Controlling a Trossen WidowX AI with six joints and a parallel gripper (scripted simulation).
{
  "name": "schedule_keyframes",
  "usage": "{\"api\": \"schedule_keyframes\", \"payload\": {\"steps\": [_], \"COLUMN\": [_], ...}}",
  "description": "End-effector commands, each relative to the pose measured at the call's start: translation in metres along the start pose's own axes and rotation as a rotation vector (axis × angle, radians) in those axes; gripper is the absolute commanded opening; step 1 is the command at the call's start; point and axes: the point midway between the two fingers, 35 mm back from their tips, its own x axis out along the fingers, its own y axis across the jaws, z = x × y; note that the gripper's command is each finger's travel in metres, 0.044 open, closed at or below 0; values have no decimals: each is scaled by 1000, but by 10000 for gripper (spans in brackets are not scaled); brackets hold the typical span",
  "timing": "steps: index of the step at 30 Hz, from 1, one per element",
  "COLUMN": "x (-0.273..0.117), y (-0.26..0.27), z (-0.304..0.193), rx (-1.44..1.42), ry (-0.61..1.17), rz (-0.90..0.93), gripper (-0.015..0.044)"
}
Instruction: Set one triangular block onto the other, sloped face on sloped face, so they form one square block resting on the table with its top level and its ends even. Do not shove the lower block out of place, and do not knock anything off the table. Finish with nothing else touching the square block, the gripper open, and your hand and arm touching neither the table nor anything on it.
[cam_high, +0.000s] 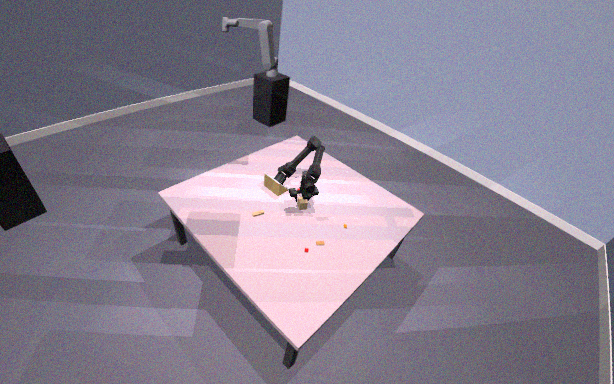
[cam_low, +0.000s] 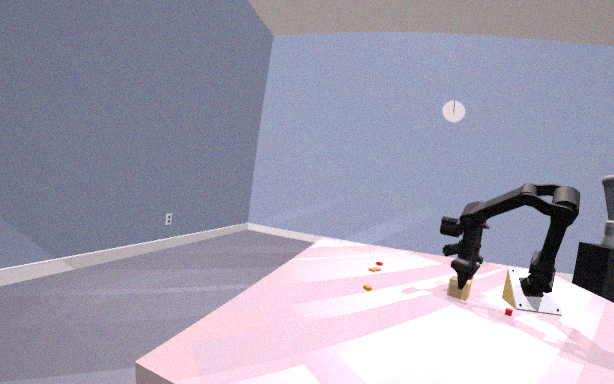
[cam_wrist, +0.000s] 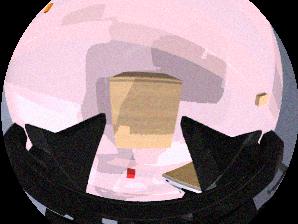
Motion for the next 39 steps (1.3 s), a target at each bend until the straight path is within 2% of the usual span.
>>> {"api": "schedule_keyframes", "payload": {"steps": [1,9,17,39], "x": [0,-8,-108,-104], "y": [0,0,-1,-1], "z": [0,2,1,3], "rx": [0,0,2,10], "ry": [0,-2,-1,-15], "rz": [-1,-3,-5,-1], "gripper": [440,440,440,440]}}
